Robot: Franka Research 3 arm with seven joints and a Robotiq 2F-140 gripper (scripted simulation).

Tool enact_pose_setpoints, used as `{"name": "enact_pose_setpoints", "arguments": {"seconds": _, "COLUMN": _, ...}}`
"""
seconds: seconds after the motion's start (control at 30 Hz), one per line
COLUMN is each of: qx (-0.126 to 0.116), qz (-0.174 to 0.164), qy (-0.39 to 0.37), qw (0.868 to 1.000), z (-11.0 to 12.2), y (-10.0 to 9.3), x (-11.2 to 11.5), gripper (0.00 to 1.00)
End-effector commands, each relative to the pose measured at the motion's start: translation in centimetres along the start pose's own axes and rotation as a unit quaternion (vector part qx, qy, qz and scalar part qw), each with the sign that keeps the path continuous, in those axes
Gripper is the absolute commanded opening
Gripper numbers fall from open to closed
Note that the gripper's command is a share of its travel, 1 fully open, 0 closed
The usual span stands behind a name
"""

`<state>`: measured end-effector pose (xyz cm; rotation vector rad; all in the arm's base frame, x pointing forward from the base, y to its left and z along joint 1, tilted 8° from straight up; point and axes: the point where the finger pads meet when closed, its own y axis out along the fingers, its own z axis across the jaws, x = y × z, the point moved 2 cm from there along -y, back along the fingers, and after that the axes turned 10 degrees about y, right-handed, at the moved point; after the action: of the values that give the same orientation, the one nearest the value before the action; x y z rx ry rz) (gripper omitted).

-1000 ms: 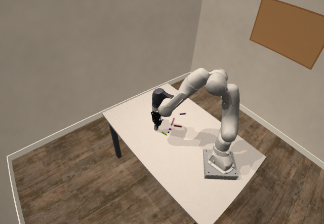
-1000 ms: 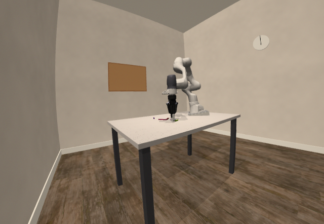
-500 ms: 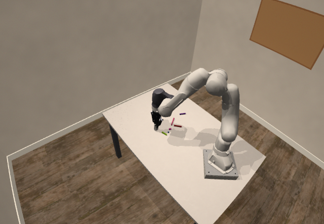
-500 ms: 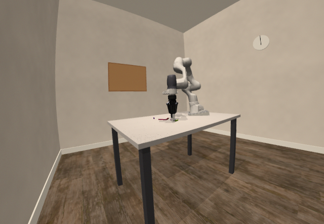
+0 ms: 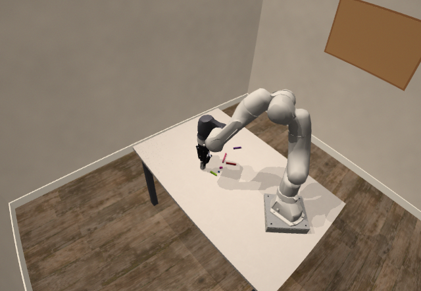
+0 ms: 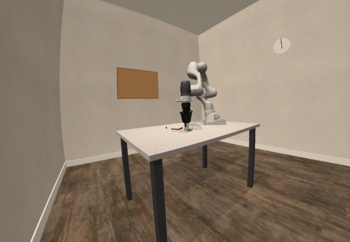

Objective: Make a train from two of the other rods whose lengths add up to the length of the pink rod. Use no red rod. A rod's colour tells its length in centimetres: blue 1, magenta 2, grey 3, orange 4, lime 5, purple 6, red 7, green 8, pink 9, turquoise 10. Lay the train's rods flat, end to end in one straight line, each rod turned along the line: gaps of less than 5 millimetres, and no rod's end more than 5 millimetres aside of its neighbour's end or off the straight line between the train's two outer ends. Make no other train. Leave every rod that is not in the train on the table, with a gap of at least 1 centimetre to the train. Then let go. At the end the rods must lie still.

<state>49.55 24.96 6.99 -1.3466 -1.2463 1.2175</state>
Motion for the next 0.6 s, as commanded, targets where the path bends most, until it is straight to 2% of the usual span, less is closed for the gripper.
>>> {"name": "enact_pose_setpoints", "arguments": {"seconds": 0.0, "qx": 0.0, "qz": 0.0, "qy": 0.003, "qw": 1.0, "z": 0.03, "y": 0.08, "x": 0.05, "gripper": 0.03}}
{"name": "enact_pose_setpoints", "arguments": {"seconds": 0.57, "qx": 0.0, "qz": 0.0, "qy": 0.003, "qw": 1.0, "z": 0.02, "y": 0.73, "x": 0.05, "gripper": 0.03}}
